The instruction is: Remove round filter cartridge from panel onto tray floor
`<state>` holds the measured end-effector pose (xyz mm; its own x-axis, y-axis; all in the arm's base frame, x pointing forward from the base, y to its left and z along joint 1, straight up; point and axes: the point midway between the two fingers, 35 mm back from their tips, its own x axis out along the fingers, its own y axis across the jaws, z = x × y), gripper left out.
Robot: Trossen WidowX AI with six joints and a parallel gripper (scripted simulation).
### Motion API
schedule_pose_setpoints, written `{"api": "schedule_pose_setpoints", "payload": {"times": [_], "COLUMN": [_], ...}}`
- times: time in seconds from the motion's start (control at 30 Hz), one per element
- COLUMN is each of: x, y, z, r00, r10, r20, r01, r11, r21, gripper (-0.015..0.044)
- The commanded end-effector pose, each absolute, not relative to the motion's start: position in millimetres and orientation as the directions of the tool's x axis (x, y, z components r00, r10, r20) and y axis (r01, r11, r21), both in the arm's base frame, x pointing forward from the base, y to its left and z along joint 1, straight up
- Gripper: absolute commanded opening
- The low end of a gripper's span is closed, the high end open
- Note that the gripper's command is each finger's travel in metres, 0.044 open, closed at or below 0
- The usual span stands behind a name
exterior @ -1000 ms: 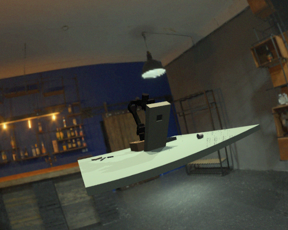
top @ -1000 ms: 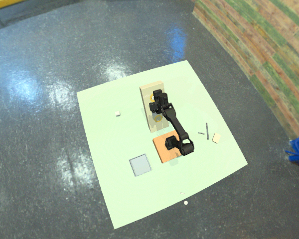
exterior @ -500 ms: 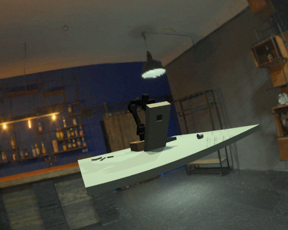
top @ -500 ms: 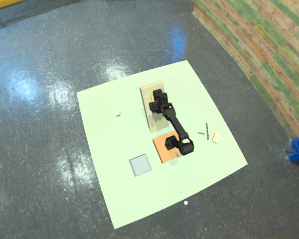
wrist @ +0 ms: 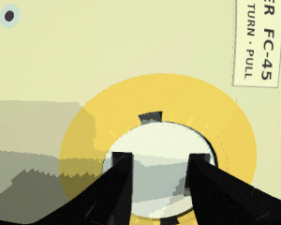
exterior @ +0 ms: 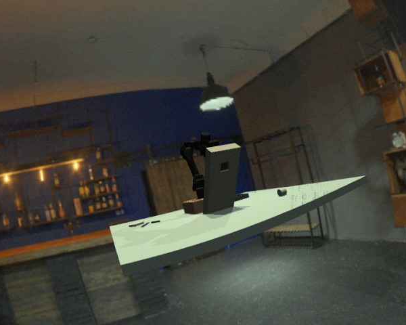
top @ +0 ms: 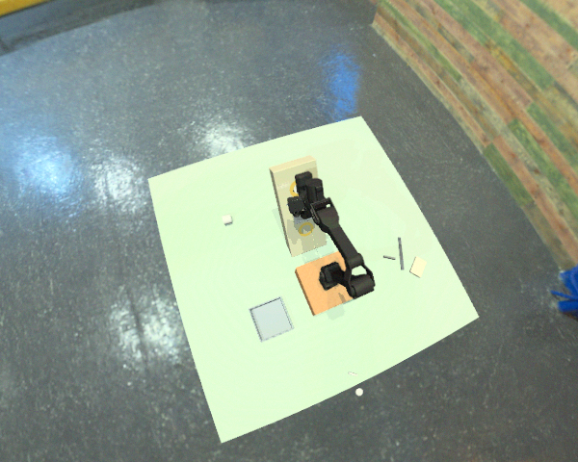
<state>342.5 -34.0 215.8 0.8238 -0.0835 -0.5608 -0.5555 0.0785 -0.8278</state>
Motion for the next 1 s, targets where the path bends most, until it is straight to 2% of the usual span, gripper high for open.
{"api": "schedule_pose_setpoints", "payload": {"times": [0.0, 0.83, 0.97], "x": [345.2, 351.7, 346.0], "y": [-34.6, -35.3, -34.4], "z": [214.5, 210.1, 213.2], "r00": [0.825, 0.825, 0.824], "r10": [-0.086, -0.086, -0.084], "r20": [-0.559, -0.559, -0.56], "r01": [-0.554, -0.554, -0.555], "r11": [0.075, 0.075, 0.078], "r21": [-0.829, -0.829, -0.828], "gripper": [0.0117, 0.0117, 0.009]}}
